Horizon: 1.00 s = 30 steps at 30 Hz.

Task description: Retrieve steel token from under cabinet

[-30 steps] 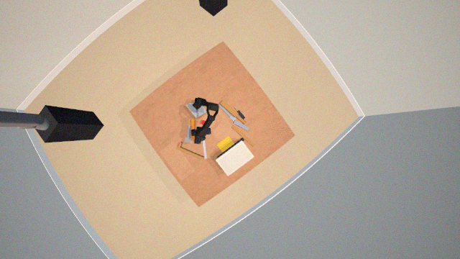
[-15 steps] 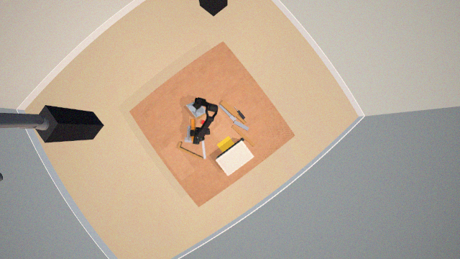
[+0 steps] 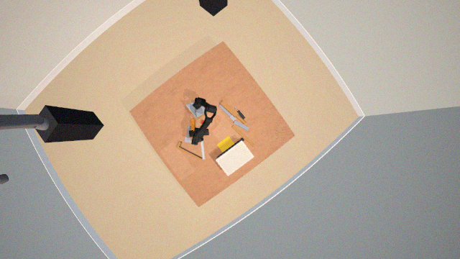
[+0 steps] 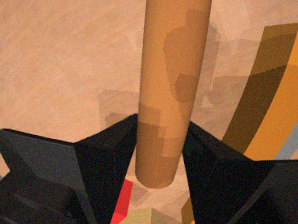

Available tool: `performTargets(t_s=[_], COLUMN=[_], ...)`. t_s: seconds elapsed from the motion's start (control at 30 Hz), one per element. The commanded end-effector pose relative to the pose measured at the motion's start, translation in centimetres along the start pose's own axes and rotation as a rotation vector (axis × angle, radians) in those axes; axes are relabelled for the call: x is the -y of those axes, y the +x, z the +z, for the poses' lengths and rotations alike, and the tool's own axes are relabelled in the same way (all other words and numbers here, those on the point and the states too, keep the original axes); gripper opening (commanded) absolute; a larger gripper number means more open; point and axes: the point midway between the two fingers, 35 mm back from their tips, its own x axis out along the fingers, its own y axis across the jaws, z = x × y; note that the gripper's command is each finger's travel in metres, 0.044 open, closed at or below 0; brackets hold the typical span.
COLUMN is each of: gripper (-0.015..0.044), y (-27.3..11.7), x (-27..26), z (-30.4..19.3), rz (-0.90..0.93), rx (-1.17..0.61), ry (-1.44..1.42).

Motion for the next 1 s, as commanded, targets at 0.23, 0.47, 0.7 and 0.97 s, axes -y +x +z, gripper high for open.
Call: performTargets(t_s=[0.23,0.47,0.7,0.97], gripper=[0.0,0.0,0.0,0.0], y=[-0.22,-0.22,-0.22,-0.22], x=[0.8,0.83,0.85,0.86], z=[0.42,0.44,0.46,0.48], rz=[-0.006,-0.006,-0.007,-0.007], rx=[0.005,0.005,0.005,0.005], ry=[-0.008,-0.062,-0.117,-0.18])
